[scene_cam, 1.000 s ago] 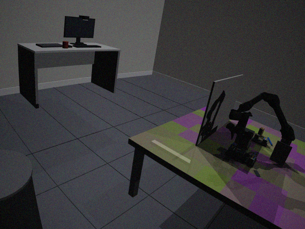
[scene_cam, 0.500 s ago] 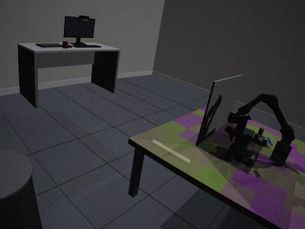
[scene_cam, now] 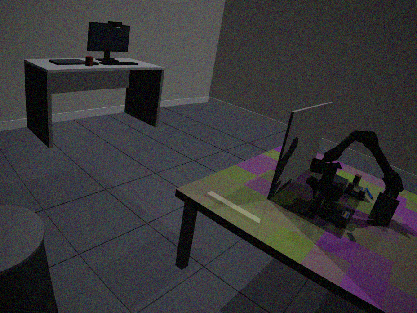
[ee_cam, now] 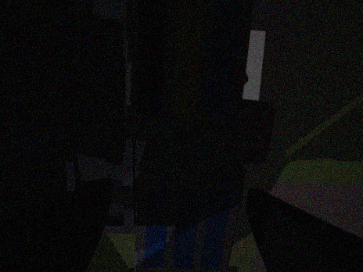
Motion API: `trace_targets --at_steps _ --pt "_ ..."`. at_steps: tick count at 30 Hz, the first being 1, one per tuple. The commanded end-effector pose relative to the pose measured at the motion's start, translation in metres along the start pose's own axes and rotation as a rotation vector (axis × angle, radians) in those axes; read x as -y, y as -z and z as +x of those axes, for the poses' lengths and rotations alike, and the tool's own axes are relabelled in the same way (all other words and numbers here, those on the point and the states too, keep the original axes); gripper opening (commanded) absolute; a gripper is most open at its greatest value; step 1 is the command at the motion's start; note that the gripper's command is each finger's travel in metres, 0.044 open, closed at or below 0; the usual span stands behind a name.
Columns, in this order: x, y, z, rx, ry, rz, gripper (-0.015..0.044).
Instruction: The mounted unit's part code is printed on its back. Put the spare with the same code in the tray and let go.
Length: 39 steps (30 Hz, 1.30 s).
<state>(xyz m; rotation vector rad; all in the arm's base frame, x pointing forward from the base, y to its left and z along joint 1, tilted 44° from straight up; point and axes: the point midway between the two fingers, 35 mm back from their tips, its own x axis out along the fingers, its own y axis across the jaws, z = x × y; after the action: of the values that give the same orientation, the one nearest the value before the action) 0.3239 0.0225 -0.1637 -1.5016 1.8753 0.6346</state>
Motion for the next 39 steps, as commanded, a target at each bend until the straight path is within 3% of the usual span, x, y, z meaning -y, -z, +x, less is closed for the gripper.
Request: trace_targets --at_steps 1,6,11,18,23,32,39 --pt "0.0 0.0 0.005 -0.004 0.006 -0.005 0.03" --pt "0.0 0.0 0.009 -0.004 0.006 -0.005 0.03" --pt "-0.001 0.001 0.008 -0.002 -0.002 0.0 0.0169" --pt "-0.001 0.001 0.008 -0.002 -0.002 0.0 0.0122" --pt "-0.001 0.001 0.008 -0.002 -0.002 0.0 0.0" --pt "0.0 0.0 0.003 -0.001 -0.001 0.0 0.0" --pt "0.0 -0.001 -0.058 0.0 0.004 -0.005 0.0"
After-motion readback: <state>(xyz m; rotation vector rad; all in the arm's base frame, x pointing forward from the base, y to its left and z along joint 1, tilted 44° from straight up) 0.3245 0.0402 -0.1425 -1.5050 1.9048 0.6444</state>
